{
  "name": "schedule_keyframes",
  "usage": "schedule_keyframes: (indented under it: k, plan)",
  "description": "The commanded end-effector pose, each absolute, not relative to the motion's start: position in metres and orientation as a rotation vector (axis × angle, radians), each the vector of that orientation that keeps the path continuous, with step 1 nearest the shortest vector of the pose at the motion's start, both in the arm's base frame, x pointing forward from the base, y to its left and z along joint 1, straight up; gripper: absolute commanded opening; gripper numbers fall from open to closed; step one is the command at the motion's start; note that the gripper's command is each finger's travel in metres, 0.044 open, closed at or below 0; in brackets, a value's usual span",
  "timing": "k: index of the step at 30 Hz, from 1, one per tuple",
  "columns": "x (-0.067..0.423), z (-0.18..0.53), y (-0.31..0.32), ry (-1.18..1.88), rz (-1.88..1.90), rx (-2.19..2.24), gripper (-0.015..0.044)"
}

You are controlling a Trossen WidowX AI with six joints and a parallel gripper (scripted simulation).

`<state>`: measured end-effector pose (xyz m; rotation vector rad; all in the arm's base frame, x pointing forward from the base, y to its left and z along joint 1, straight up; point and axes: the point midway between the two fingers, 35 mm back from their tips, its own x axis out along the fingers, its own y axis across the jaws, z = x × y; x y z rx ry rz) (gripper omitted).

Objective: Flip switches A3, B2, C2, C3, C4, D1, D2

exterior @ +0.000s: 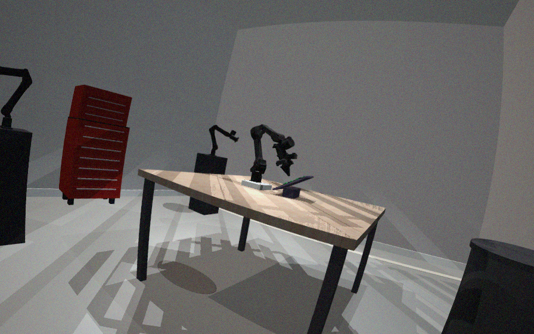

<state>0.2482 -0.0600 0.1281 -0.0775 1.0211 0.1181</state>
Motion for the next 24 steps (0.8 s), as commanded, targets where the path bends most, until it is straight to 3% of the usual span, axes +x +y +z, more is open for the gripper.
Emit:
schedule_keyframes:
  k: [1,24]
  plan:
    - [0.251,0.122,-0.06,1.028,0.113,-0.077,0.0]
    - [0.264,0.102,-0.059,1.026,0.113,-0.077,0.0]
